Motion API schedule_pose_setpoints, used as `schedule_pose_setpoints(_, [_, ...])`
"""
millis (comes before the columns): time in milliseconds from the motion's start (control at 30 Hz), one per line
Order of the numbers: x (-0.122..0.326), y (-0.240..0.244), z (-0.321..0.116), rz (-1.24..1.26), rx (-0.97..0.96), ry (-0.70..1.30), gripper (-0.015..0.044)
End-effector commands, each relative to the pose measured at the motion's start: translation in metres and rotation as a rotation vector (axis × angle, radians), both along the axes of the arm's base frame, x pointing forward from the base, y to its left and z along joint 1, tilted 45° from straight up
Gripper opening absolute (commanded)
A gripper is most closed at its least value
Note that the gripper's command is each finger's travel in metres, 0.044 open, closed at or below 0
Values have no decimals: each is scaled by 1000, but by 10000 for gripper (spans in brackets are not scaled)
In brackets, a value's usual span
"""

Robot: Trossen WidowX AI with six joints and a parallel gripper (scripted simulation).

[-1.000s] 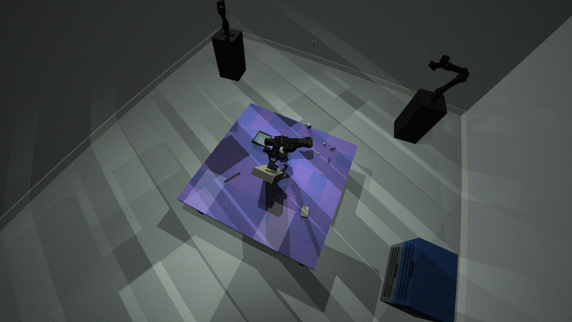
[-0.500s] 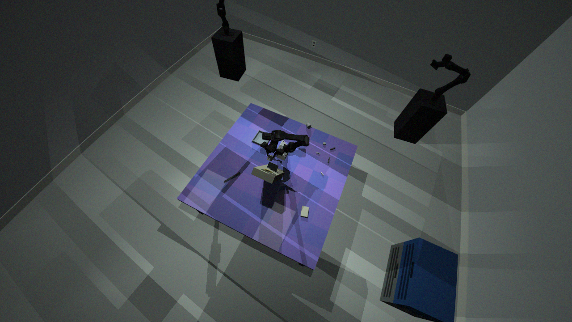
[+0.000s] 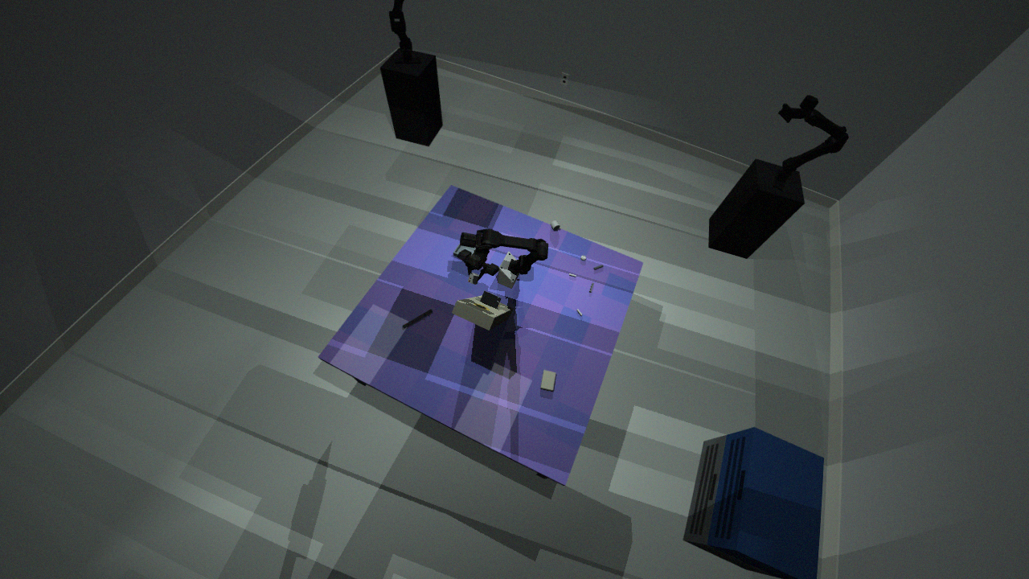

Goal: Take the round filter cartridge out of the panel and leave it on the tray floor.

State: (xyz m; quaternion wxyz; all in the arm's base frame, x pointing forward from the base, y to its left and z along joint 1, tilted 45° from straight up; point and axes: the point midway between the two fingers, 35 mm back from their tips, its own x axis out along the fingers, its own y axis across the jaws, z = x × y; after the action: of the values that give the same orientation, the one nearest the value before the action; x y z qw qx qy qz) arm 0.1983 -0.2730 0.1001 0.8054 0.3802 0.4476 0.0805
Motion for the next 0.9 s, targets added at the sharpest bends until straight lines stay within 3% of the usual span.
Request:
schedule_pose_setpoints(0, [-22,-10,-23,-99,31,118,0])
schedule_pose_setpoints(600, [-138,-54,-122,-711,116,664,0])
schedule_pose_setpoints(867, [-148,-56,-128,-768,121,704,0])
